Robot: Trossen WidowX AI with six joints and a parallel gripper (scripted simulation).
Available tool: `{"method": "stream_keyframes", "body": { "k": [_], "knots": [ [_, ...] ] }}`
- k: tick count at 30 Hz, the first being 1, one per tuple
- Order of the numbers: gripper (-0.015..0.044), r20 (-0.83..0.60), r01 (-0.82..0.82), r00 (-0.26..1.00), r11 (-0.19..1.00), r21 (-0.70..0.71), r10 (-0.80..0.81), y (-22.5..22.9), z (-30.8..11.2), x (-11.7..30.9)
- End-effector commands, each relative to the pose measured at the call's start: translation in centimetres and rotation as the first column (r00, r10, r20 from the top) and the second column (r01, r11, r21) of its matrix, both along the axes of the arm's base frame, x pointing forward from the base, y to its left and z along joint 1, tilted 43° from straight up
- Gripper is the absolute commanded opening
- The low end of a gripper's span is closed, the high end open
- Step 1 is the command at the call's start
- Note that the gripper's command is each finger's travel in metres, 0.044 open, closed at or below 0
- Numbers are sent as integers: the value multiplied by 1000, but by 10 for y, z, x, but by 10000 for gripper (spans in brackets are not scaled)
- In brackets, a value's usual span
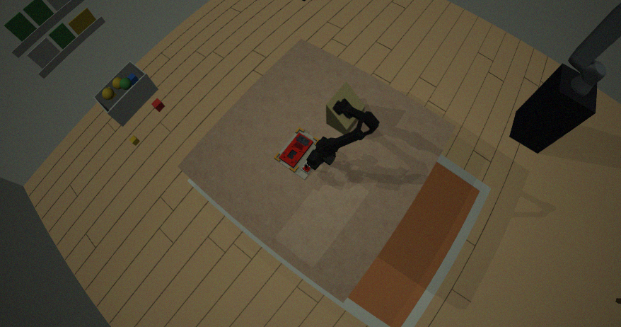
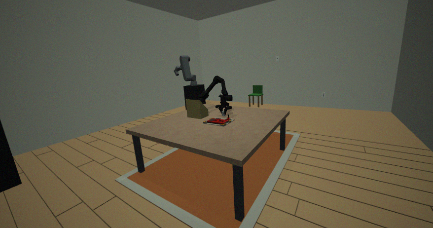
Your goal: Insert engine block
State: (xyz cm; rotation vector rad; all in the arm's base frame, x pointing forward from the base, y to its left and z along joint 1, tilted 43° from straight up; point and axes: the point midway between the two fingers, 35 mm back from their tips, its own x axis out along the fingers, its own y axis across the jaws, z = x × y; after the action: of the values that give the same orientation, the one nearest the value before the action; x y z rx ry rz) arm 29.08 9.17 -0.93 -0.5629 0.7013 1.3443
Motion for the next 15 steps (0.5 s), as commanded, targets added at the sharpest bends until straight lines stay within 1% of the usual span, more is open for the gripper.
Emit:
{"method": "stream_keyframes", "body": {
  "k": [1, 15],
  "knots": [
    [0, 8, -3, 1000, 1000, -6, 3, -7, 7, 2],
    [0, 12, -8, 1000, 1000, -9, 8, -37, 38, 1]
  ]
}}
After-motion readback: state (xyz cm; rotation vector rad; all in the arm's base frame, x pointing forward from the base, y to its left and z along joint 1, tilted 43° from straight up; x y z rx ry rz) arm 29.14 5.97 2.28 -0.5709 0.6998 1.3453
